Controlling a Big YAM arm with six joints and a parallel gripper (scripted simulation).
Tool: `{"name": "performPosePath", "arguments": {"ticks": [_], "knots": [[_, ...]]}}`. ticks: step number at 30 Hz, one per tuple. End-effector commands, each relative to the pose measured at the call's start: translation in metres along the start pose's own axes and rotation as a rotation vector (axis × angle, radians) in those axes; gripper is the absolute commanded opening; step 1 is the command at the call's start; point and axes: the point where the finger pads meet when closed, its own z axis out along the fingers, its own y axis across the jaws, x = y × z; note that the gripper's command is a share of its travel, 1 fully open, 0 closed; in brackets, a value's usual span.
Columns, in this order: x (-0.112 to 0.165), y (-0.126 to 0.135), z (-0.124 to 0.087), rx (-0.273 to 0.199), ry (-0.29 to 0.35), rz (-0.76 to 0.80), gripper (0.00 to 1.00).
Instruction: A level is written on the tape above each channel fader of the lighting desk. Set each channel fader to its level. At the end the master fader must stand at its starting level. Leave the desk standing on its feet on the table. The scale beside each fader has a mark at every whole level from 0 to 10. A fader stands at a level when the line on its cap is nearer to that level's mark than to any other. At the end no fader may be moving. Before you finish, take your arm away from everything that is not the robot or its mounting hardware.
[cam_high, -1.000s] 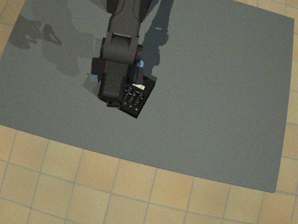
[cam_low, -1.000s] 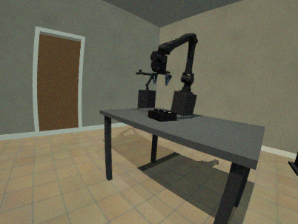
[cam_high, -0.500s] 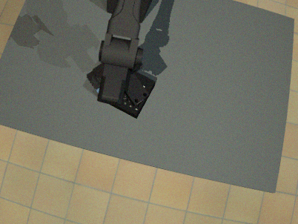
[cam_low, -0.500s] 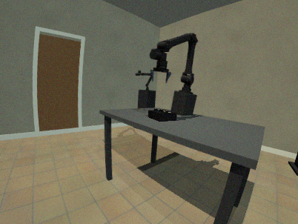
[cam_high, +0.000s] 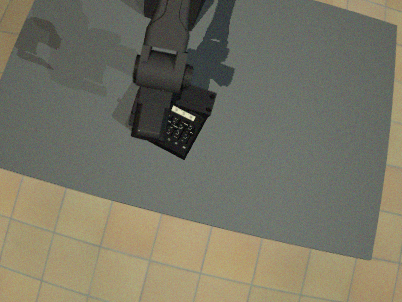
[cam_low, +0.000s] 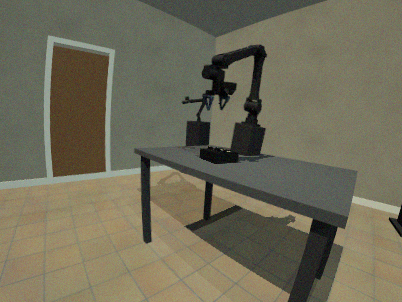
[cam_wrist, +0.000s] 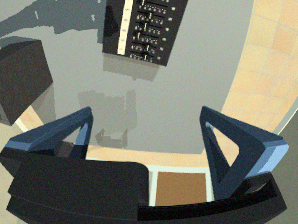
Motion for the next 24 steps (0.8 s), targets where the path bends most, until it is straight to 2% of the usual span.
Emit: {"name": "performPosePath", "arguments": {"ticks": [1, 4, 8, 24], "knots": [[-0.0025, -0.0211, -0.024, 0.068, -0.027, -0.27, 1.0], [-0.0025, -0.0211, -0.024, 0.086, -0.039, -0.404, 1.0], [-0.0025, -0.0211, -0.0241, 0.132, -0.056, -0.563, 1.0], [-0.0092, -0.0188, -0.0241, 0.125, -0.055, -0.579, 1.0]]}}
